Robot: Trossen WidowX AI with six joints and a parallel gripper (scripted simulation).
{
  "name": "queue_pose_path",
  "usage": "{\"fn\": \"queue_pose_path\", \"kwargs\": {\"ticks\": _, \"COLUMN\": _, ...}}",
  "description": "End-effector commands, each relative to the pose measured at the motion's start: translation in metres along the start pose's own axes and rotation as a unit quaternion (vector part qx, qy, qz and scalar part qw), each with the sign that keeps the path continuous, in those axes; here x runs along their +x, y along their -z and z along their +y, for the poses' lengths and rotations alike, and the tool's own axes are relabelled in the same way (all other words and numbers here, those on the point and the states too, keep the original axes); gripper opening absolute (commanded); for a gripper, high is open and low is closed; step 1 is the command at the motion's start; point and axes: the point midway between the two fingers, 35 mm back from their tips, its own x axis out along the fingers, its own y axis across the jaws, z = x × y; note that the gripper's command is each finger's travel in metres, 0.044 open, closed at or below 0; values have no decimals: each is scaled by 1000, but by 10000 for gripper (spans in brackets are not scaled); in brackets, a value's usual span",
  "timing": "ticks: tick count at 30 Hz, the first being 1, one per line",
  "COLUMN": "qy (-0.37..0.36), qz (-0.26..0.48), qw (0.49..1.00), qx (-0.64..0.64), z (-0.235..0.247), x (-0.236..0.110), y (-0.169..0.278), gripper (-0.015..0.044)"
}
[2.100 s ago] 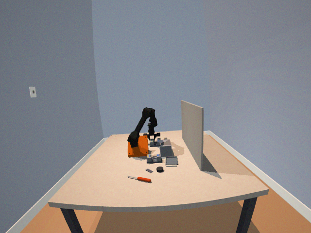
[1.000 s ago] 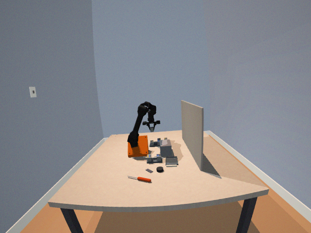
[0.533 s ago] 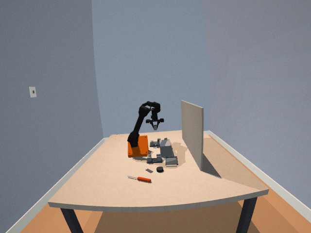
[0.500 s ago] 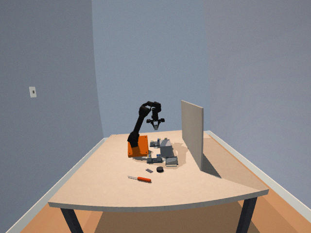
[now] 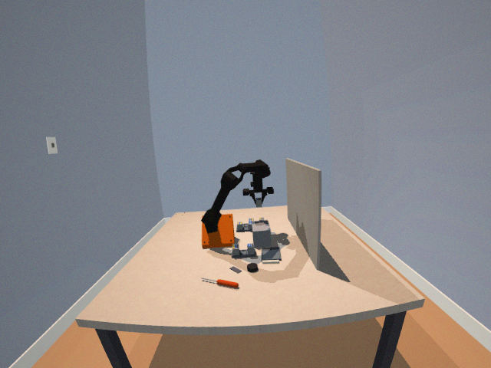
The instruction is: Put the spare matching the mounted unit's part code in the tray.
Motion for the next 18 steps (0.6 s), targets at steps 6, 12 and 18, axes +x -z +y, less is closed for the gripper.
{"fn": "queue_pose_path", "kwargs": {"ticks": 6, "qy": 10, "qz": -2, "qw": 1000, "qx": 5, "z": -34, "x": -6, "y": 72, "gripper": 0}}
{"fn": "queue_pose_path", "kwargs": {"ticks": 12, "qy": 13, "qz": 6, "qw": 1000, "qx": 6, "z": -47, "x": -7, "y": 124, "gripper": 0}}
{"fn": "queue_pose_path", "kwargs": {"ticks": 18, "qy": 13, "qz": 19, "qw": 1000, "qx": 7, "z": -52, "x": -7, "y": 177, "gripper": 0}}
